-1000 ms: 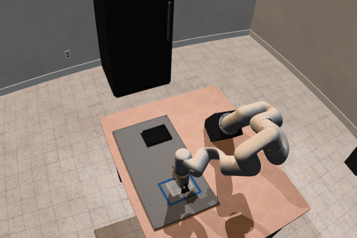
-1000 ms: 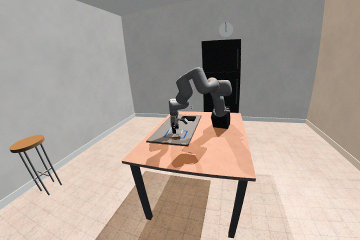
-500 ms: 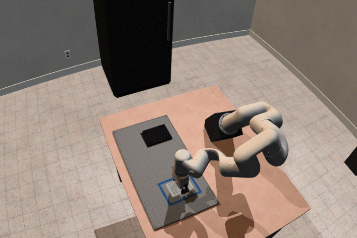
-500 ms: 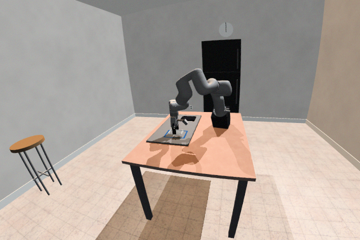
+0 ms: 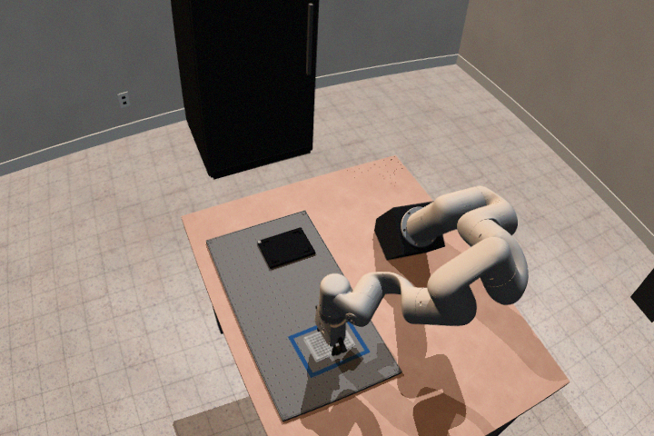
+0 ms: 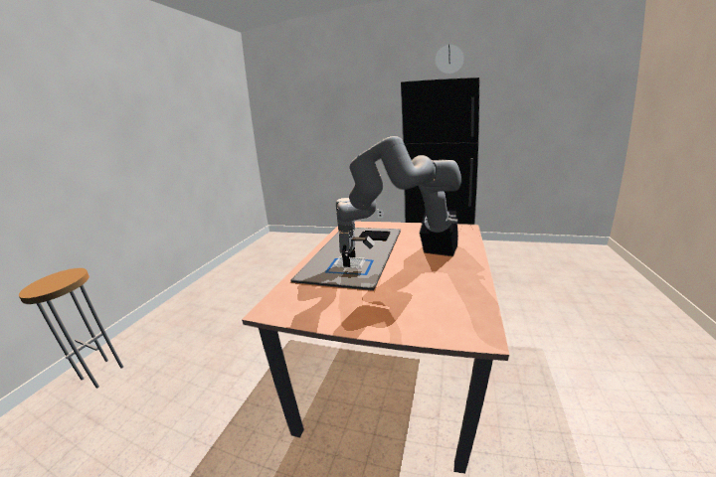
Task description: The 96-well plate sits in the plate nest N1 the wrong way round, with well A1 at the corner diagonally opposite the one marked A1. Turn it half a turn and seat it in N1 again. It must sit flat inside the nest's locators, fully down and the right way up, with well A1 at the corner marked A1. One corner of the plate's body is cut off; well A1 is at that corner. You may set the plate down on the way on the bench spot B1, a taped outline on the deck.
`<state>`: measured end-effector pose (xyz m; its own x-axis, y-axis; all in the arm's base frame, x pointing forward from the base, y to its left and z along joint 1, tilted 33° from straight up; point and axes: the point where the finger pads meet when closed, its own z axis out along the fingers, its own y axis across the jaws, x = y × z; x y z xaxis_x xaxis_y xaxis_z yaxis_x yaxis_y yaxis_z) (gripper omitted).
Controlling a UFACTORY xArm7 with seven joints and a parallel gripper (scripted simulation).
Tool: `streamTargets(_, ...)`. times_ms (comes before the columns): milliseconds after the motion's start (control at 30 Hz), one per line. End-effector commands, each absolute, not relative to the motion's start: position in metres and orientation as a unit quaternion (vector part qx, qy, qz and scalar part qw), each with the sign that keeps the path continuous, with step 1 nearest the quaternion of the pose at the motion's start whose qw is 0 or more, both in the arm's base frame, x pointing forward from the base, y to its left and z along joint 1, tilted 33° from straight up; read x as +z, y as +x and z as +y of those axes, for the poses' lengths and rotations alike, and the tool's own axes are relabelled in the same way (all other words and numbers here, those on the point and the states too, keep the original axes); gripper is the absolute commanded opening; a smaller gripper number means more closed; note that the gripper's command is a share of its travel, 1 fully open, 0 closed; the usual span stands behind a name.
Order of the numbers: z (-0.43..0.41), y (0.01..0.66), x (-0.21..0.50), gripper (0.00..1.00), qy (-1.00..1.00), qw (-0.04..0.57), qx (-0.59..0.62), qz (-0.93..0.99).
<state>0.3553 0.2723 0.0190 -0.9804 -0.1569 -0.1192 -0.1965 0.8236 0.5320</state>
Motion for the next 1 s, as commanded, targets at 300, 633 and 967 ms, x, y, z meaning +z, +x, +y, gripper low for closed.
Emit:
streamTargets(300, 0.2728, 0.3566, 0.0181, 0.00, -0.092, 0.036, 0.282, 0.954)
streamTargets(633, 0.2736, 0.3566, 0.0169, 0.00, -0.092, 0.036, 0.282, 0.954)
streamTargets(967, 0.2743, 0.3566, 0.0157, 0.00, -0.092, 0.036, 0.282, 0.954)
